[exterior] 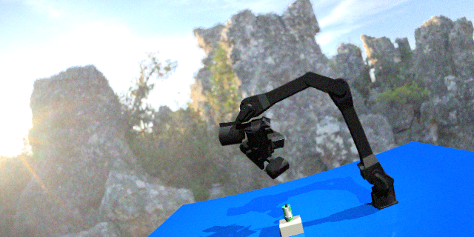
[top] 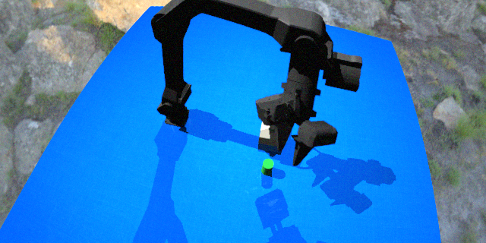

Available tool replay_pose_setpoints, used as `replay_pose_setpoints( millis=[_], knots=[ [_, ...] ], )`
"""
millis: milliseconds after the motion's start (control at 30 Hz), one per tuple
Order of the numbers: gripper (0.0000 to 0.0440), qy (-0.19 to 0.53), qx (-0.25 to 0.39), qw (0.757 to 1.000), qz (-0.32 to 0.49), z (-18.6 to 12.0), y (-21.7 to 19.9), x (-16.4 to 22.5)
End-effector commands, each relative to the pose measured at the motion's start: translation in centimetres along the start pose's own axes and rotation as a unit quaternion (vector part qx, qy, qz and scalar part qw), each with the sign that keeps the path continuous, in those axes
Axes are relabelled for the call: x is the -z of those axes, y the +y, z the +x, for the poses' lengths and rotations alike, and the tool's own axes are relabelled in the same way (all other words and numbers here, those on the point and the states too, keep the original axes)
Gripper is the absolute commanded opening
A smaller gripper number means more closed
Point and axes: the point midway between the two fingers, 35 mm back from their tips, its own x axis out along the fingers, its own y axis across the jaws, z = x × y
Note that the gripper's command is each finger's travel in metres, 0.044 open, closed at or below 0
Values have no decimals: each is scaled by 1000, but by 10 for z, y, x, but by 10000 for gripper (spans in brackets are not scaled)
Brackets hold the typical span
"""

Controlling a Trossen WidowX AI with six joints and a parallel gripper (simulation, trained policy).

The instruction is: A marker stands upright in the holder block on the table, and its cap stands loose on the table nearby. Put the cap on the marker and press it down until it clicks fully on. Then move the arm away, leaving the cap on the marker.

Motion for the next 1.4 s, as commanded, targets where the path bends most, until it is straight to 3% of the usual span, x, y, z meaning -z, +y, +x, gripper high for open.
replay_pose_setpoints(
  millis=[0,1367],
  knots=[
    [299,-3,23,1000,5,7,-4,1],
    [295,4,258,966,20,67,-59,8]
  ],
)
